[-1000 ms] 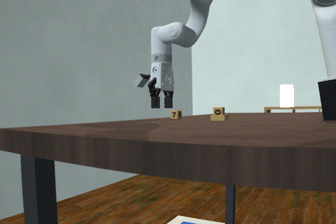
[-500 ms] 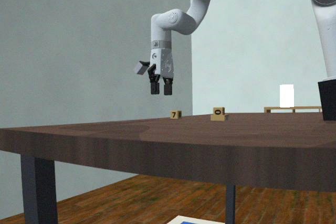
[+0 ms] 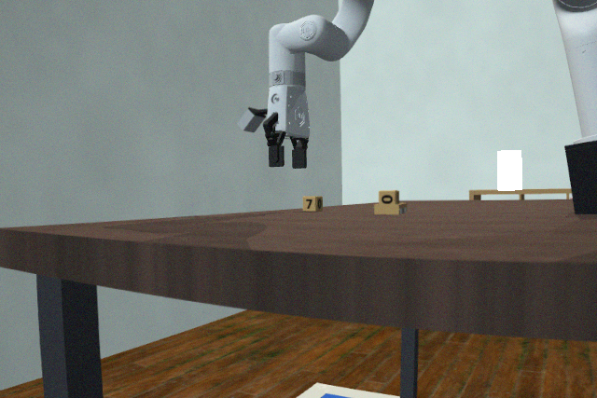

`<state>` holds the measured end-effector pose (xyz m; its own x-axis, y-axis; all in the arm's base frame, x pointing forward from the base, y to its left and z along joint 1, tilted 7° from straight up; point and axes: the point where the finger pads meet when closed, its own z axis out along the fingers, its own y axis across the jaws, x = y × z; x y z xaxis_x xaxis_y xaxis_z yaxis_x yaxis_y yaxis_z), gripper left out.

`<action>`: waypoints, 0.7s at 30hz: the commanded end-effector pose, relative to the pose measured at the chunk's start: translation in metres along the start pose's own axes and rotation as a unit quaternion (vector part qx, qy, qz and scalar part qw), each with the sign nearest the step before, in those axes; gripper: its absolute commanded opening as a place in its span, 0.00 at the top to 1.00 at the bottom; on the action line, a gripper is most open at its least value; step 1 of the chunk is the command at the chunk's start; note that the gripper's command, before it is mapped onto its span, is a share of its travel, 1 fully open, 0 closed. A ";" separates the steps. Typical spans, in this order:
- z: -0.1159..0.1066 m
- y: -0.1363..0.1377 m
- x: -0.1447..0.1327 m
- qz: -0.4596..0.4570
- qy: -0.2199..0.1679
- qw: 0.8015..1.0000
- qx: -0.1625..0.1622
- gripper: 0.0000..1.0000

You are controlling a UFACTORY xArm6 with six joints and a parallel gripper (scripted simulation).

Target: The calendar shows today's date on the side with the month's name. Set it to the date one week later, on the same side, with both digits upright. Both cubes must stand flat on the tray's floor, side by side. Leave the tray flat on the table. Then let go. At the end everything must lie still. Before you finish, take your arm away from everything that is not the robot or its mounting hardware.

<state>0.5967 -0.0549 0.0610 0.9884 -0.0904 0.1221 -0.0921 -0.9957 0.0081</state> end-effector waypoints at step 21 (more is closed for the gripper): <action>-0.010 0.001 -0.054 0.004 0.002 1.000 0.000 0.53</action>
<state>0.5411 -0.0502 0.0623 0.9877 -0.0979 0.1222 -0.0995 -0.9950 0.0071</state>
